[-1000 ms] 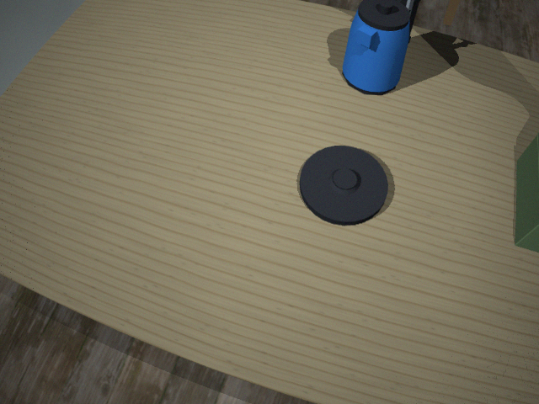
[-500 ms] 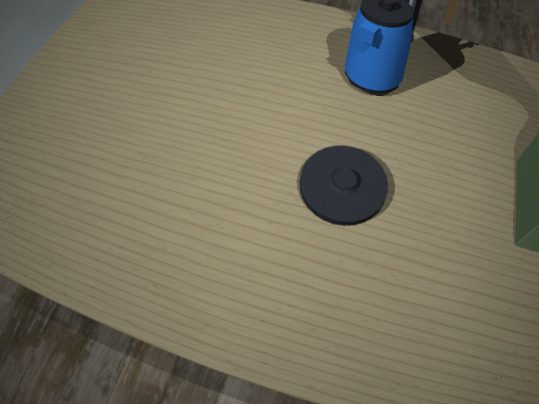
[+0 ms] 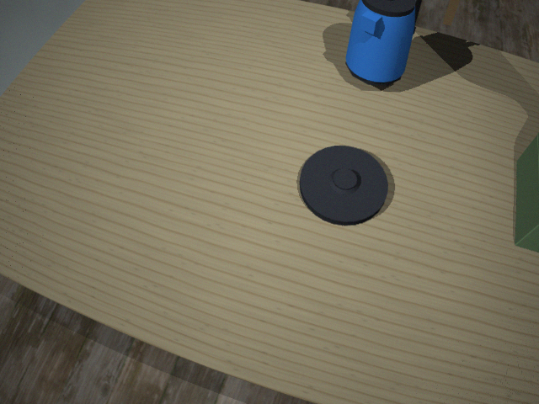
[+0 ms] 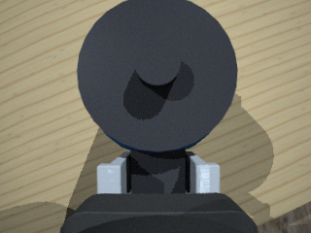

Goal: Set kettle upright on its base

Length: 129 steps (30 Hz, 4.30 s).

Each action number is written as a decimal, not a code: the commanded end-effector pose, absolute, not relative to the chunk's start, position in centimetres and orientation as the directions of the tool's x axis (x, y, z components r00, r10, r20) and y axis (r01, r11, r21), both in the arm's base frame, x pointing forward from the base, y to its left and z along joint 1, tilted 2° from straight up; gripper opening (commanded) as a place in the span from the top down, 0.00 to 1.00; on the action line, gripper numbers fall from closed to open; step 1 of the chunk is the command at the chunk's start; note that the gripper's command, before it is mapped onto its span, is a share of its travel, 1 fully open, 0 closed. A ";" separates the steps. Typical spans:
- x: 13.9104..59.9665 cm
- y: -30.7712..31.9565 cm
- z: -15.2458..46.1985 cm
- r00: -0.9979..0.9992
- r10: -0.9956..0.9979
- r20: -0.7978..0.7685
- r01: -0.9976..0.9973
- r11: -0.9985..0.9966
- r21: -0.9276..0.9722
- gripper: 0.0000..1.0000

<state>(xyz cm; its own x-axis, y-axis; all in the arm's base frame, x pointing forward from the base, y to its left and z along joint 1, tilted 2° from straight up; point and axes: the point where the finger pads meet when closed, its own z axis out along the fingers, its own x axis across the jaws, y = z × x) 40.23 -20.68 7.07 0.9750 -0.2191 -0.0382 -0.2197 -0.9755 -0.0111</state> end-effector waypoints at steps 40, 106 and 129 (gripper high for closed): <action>40.7 -21.0 8.4 0.976 -0.217 -0.024 -0.217 -0.976 -0.002 1.00; 40.9 -21.2 8.8 0.976 -0.217 -0.021 -0.217 -0.976 -0.001 1.00; 40.3 -19.1 8.7 0.976 -0.218 -0.027 -0.218 -0.976 -0.002 1.00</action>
